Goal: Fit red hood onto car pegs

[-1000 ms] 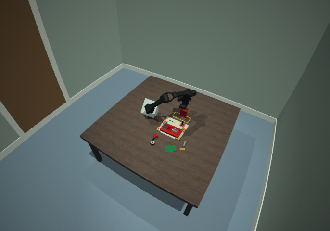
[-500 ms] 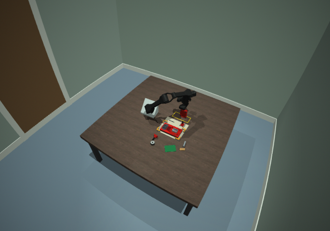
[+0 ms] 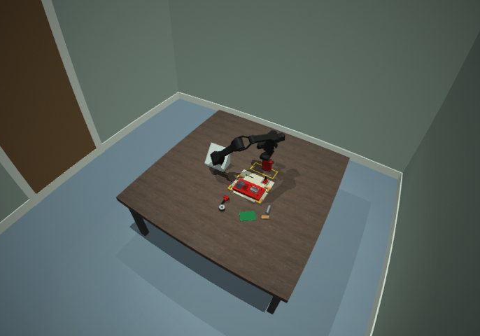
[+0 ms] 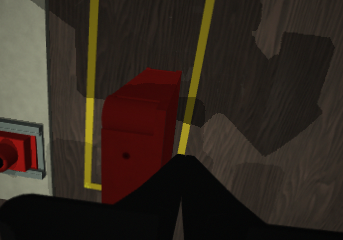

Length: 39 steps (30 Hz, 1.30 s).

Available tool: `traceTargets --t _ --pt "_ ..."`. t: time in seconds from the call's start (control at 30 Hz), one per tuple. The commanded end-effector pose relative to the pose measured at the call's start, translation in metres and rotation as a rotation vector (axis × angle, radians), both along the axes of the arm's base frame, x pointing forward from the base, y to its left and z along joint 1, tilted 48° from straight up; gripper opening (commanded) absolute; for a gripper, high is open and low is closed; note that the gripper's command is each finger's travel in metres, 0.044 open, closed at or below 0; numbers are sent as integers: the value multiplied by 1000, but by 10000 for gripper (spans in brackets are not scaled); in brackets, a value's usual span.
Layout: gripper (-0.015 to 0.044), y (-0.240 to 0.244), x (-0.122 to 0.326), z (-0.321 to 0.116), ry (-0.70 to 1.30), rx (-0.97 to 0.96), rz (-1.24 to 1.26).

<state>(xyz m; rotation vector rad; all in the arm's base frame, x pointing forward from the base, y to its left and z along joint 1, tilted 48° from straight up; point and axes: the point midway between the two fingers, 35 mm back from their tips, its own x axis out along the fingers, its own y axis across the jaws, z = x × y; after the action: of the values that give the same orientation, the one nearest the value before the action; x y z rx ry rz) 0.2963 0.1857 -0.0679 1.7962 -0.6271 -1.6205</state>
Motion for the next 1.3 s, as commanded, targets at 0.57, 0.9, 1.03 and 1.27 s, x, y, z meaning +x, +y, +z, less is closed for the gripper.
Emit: traceTargets --t 0.57,0.9,1.03,1.27 --pt "0 -14 1 11 7 -10 2" --pt "0 -19 1 16 7 -10 2" --pt "0 -21 1 18 7 -10 2" --pt "0 -25 1 22 7 -11 2"
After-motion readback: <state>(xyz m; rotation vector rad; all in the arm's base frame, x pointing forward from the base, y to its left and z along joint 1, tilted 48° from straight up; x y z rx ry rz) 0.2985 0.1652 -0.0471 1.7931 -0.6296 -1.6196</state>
